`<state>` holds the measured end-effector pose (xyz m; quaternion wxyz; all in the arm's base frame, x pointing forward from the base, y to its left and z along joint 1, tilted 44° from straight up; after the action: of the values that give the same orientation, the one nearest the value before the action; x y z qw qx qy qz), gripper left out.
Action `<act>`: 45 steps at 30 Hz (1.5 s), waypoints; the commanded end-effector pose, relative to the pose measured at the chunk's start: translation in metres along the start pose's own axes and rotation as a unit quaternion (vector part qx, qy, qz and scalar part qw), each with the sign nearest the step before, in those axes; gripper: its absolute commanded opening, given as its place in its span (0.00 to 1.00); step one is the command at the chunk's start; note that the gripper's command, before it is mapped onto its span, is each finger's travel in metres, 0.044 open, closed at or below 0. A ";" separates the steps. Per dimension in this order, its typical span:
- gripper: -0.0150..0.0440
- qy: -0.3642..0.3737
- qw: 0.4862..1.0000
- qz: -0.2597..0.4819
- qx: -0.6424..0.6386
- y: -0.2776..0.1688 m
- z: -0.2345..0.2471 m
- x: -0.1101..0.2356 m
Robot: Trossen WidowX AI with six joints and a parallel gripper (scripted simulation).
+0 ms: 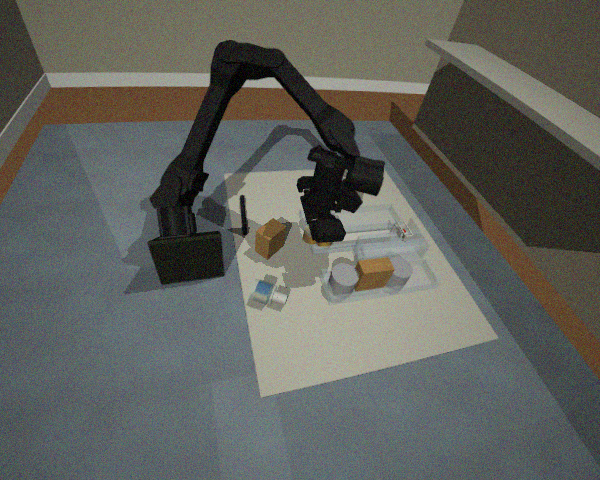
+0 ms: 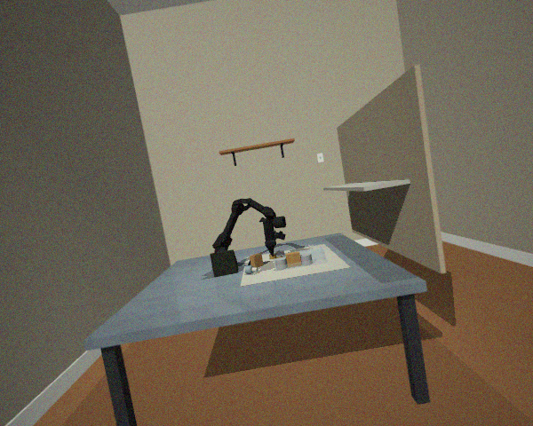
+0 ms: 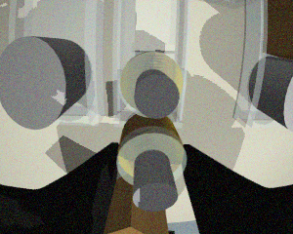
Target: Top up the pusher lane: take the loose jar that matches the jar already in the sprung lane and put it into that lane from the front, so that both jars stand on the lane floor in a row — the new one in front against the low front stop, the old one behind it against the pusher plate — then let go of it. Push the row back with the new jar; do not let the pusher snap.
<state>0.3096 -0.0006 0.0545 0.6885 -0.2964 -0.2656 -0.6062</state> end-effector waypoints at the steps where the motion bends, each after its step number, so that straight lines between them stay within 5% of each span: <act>1: 0.25 0.002 1.000 -0.012 0.006 0.009 0.001 0.002; 45: 0.25 0.002 1.000 -0.012 0.006 0.027 0.003 0.005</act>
<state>0.3292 0.0013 0.0548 0.6885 -0.2946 -0.2666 -0.6067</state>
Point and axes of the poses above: the point midway between the two fingers, 35 mm back from their tips, its own x axis back along the fingers, its own z axis across the jaws, y = z × x, the point moved 7 cm from there along x, back along the fingers, and after that the axes turned 5 degrees about -x, right-handed, at the moved point
